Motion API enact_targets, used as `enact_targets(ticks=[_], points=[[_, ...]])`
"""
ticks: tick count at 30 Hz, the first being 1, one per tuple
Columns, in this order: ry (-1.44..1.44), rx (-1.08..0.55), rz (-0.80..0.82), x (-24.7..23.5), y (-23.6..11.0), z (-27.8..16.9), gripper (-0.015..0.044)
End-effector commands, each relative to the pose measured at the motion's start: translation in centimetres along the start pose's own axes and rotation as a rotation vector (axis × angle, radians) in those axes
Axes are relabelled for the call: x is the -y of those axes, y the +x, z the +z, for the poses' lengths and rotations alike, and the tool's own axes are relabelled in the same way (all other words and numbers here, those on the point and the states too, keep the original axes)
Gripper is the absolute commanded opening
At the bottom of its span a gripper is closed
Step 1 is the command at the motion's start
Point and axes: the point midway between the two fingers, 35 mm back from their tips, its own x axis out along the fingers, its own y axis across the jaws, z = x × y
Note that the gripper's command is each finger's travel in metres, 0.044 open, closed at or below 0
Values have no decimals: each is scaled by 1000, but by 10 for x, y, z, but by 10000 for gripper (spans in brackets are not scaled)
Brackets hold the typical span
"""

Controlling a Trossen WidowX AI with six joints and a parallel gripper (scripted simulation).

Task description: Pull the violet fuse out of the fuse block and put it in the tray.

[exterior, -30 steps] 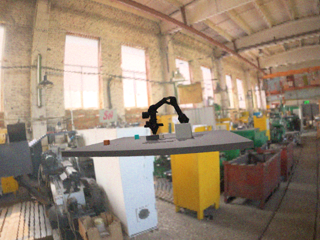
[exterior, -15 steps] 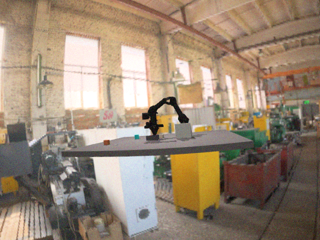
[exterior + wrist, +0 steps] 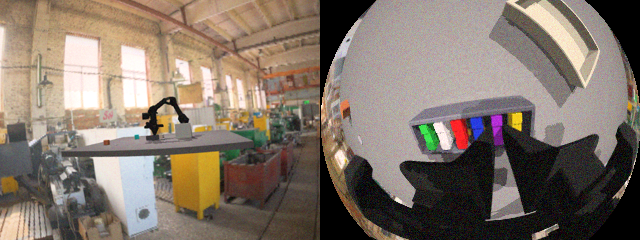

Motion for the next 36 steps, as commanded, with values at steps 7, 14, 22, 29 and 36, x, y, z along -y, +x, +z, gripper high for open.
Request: enact_targets(ticks=[7, 14, 22, 29, 36], points=[[0, 0, 0, 0, -4, 0, 0], [-1, 0, 0, -1, -8, 0, 0], [-1, 1, 0, -1, -11, 0, 0], [-2, 1, 0, -1, -15, 0, 0], [-2, 1, -1, -1, -18, 0, 0]])
